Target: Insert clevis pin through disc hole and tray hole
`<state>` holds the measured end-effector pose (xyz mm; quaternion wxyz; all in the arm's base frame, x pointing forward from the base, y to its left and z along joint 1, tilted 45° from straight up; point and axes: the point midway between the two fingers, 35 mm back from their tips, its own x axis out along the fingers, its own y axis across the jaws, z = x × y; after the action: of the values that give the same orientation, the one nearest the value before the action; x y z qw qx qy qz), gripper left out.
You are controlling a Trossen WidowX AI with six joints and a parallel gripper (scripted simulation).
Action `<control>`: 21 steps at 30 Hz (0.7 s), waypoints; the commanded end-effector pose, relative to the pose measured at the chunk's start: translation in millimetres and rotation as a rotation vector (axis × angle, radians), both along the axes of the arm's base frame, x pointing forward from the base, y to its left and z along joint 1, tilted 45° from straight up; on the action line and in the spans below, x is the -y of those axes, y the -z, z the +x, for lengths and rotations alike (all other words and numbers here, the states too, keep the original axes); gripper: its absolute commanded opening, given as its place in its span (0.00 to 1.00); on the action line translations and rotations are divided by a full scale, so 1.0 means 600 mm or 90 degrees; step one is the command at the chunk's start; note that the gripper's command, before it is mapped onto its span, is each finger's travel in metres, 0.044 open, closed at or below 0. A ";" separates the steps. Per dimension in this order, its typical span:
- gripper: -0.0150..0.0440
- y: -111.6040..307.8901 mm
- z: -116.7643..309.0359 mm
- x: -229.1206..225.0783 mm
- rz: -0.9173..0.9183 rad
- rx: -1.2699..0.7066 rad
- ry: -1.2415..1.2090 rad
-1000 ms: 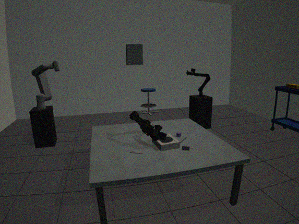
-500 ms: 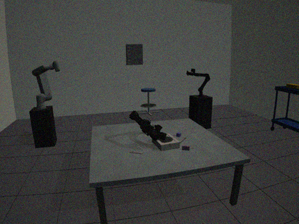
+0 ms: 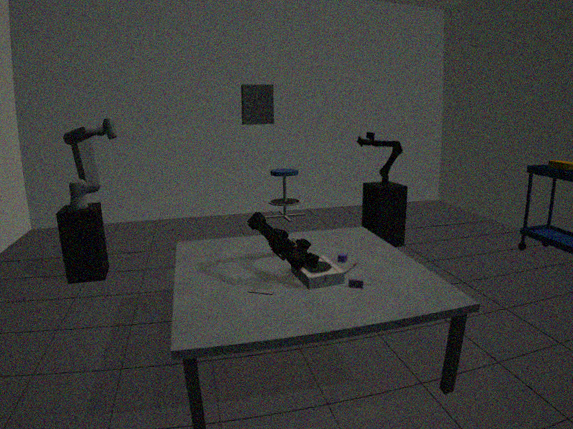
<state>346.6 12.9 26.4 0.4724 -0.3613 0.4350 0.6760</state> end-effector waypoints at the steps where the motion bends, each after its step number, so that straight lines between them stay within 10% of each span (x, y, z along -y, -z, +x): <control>1: 0.25 0.000 0.000 0.000 0.000 0.000 0.000; 21: 0.25 0.004 -0.001 0.003 -0.001 0.000 -0.002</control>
<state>346.5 11.7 25.2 0.4726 -0.3607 0.4355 0.6759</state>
